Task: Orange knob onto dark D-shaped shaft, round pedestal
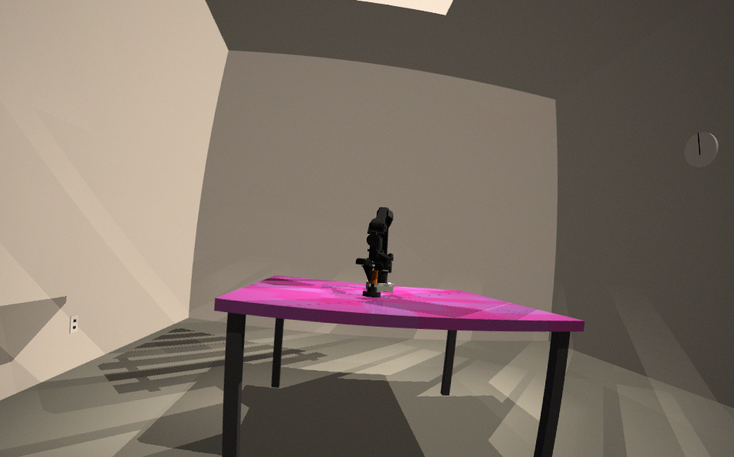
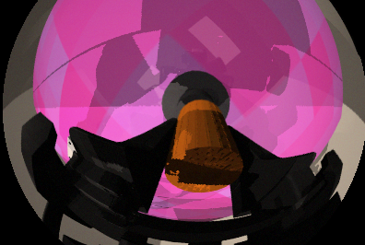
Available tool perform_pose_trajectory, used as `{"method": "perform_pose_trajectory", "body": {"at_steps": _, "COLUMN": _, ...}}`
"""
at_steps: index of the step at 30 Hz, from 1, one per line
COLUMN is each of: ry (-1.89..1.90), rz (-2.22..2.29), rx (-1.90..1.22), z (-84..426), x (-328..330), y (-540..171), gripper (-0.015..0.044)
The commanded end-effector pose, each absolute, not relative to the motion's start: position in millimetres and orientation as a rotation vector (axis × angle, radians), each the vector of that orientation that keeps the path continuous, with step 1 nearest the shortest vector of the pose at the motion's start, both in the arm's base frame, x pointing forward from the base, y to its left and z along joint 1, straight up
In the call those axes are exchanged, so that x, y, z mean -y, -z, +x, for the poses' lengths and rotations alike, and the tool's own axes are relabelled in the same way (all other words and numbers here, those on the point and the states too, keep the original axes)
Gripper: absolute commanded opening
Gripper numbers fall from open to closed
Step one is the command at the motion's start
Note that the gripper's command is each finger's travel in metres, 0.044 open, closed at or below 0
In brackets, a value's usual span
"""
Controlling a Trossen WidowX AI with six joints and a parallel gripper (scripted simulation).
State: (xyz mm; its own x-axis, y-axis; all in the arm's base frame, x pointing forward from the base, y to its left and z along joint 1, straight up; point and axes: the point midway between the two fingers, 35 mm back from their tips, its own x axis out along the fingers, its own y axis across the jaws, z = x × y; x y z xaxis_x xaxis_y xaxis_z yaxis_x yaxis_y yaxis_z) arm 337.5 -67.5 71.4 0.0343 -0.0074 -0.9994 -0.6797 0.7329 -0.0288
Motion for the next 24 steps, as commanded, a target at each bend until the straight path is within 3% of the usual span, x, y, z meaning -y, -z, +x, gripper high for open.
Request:
{"method": "perform_pose_trajectory", "body": {"at_steps": 1, "ry": -0.571, "rz": -0.604, "rx": -1.456, "z": 338.9, "x": 67.5, "y": -74.4, "gripper": 0.0000}}
{"method": "perform_pose_trajectory", "body": {"at_steps": 24, "ry": -0.729, "rz": -0.767, "rx": -1.406, "z": 331.6, "x": 66.7, "y": -71.0, "gripper": 0.0000}}
